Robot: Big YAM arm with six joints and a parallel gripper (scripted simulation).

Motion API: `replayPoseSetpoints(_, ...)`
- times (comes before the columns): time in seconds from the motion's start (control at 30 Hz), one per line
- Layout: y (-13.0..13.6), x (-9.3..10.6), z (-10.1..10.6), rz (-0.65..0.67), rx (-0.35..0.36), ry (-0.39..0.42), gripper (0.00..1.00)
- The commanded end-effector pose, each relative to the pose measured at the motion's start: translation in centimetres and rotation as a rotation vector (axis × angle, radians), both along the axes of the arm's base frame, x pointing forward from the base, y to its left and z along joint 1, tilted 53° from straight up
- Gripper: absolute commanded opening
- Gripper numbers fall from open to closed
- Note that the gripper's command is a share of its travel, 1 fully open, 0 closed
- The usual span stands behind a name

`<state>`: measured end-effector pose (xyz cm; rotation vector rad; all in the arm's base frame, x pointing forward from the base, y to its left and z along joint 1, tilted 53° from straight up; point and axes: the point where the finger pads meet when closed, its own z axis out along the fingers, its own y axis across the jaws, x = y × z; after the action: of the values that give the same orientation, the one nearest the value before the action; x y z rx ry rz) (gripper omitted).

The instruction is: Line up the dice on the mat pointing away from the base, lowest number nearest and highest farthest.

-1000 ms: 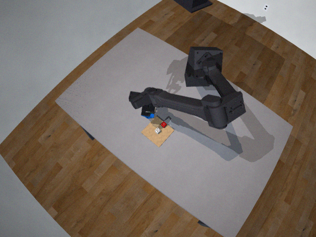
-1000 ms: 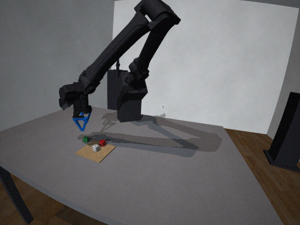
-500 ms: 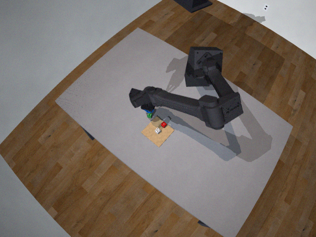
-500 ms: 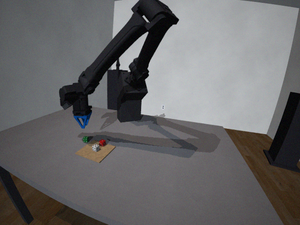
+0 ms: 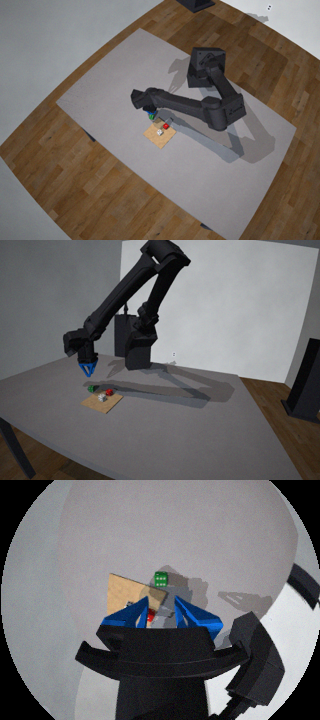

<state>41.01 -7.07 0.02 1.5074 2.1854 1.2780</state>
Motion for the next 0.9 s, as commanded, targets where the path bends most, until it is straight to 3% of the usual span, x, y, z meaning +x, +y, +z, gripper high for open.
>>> replayPoseSetpoints(0.0, -0.7, 0.5, 0.8, -0.016, -0.010, -0.023, 0.39)
replayPoseSetpoints(0.87, 0.5, 0.9, -0.5, -0.001, -0.002, -0.004, 0.39)
